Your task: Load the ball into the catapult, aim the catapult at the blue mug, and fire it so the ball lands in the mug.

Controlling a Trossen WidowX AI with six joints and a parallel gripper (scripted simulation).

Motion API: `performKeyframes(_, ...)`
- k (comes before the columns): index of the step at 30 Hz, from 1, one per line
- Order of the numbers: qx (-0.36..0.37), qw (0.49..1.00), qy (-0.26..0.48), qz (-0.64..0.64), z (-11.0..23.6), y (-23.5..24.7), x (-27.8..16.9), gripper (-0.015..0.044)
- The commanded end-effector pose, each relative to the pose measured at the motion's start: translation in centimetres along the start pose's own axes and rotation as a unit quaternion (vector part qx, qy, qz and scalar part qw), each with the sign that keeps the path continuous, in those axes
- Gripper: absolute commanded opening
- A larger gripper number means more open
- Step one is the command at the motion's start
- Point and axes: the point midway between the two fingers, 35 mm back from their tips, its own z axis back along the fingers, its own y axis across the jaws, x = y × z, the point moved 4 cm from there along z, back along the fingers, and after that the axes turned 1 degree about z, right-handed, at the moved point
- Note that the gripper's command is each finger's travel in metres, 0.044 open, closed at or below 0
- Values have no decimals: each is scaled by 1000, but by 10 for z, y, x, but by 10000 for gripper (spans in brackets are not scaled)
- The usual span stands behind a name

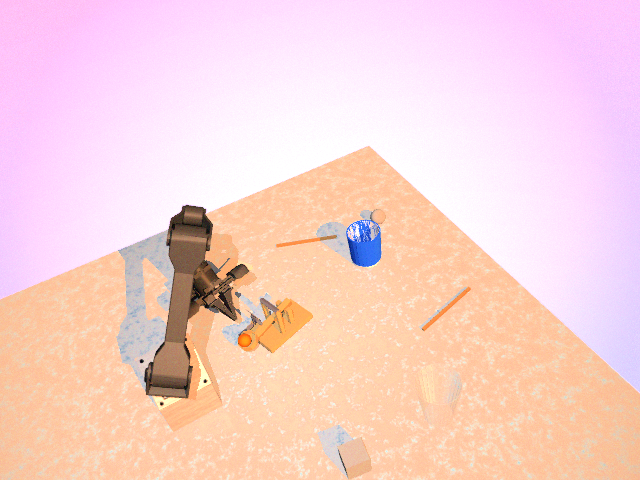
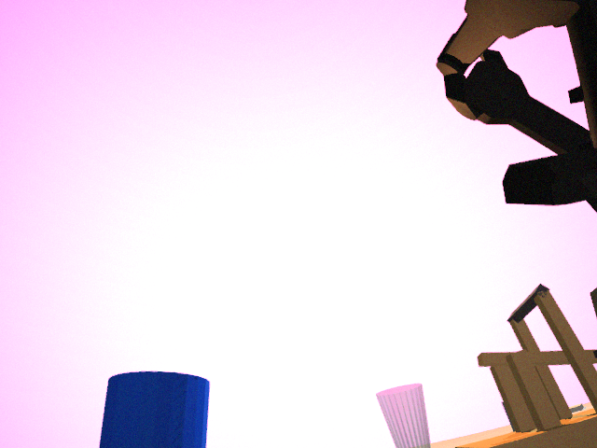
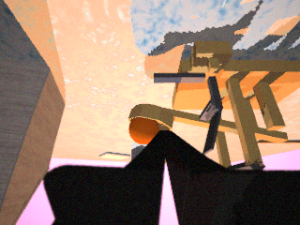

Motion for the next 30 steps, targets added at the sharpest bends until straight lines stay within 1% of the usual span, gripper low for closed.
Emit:
performKeyframes(1,0,1000,4,6,-7,1,6,0)
performKeyframes(30,3,1000,15,17,-42,7,37,0)
